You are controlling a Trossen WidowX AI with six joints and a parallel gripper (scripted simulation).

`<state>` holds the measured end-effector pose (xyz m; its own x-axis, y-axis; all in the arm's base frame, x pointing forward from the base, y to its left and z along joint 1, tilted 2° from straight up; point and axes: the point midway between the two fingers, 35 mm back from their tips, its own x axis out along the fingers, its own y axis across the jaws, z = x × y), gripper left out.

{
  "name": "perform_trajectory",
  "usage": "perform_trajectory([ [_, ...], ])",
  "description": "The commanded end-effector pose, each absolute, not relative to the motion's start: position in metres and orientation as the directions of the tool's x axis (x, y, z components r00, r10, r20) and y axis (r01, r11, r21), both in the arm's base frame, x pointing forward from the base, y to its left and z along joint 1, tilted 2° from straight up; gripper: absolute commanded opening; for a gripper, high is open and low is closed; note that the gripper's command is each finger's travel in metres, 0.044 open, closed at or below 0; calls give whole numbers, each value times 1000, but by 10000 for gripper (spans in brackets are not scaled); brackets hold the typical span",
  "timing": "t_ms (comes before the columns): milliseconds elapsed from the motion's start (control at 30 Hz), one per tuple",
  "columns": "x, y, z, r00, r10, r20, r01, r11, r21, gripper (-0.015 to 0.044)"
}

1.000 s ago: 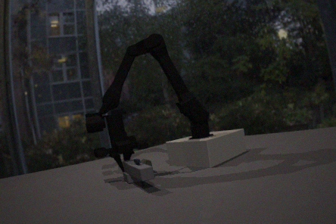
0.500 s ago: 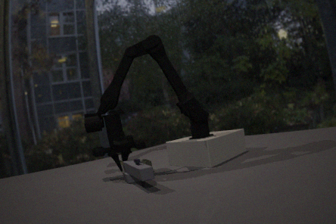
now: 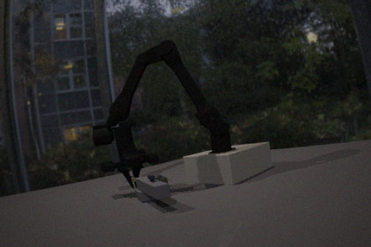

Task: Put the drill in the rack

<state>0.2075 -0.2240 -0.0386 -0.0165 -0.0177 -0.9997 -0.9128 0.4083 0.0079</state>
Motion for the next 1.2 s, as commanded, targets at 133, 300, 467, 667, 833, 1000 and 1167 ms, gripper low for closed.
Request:
perform_trajectory([
  [133, 206, -228, -35, -14, -27, -1000, -913, 407, 2, 0],
  [300, 206, -228, -32, -14, -27, -1000, -913, 407, 2, 0],
  [467, 206, -227, -29, -14, -27, -1000, -913, 407, 2, 0],
  [667, 206, -226, -26, -14, -27, -1000, -913, 407, 2, 0],
  [833, 206, -225, -23, -14, -27, -1000, -913, 407, 2, 0],
  [1000, 205, -224, -21, -14, -26, -1000, -913, 407, 2, 0],
  [1167, 205, -223, -18, -14, -26, -1000, -913, 407, 2, 0],
])
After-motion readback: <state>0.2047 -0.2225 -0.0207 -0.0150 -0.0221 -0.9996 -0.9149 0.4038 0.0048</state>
